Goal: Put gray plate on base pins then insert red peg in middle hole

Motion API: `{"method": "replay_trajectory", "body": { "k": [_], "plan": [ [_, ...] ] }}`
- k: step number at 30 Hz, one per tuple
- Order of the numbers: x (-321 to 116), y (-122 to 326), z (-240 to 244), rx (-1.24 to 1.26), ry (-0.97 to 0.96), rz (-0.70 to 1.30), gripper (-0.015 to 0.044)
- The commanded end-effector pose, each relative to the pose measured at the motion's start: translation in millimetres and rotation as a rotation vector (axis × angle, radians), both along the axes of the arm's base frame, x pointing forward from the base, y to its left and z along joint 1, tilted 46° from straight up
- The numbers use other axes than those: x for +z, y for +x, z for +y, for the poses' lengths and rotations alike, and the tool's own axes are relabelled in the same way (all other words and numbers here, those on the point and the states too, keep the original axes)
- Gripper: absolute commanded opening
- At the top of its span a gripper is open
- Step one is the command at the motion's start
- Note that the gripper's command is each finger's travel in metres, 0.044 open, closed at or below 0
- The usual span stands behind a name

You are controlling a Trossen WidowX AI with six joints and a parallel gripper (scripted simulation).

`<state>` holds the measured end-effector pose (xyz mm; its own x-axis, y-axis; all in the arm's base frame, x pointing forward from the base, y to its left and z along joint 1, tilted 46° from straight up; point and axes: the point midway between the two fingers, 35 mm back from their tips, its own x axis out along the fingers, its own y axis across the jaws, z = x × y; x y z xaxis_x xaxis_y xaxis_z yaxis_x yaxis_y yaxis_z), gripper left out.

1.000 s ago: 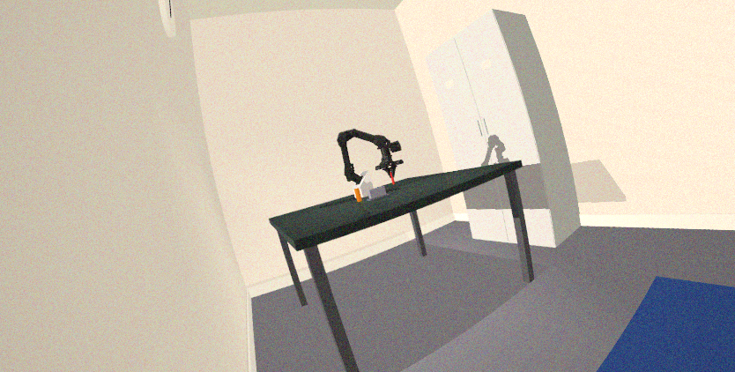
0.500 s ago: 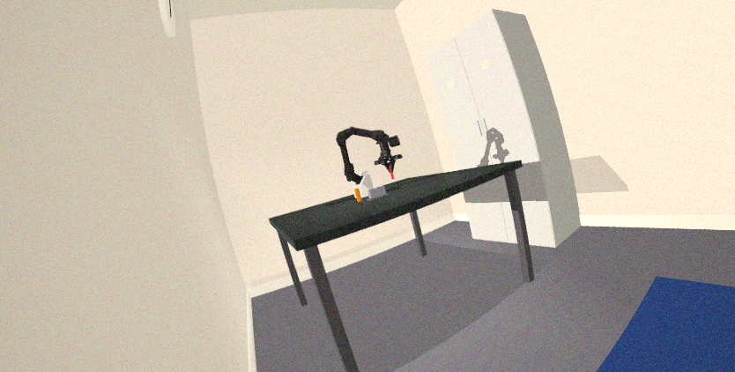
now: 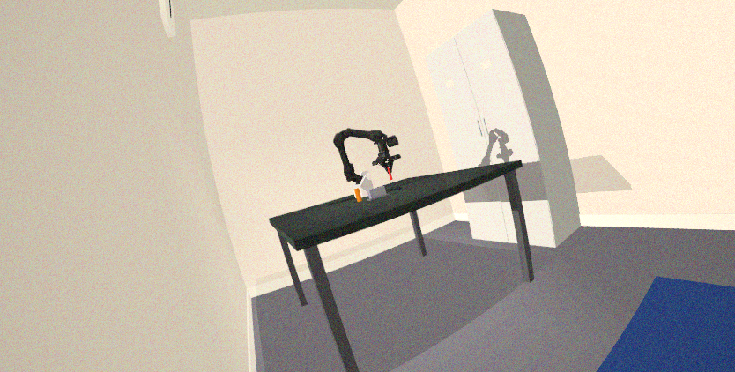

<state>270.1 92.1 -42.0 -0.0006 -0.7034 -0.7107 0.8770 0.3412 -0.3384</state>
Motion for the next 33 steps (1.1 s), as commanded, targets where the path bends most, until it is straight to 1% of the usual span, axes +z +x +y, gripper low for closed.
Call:
{"method": "replay_trajectory", "body": {
  "k": [1, 33],
  "plan": [
    [6.3, 8.1, -5.1, 0.001, 0.002, -0.002, 0.0],
    [61.4, 54.3, -57.2, -0.007, 0.009, -0.014, 0.0]
  ]
}}
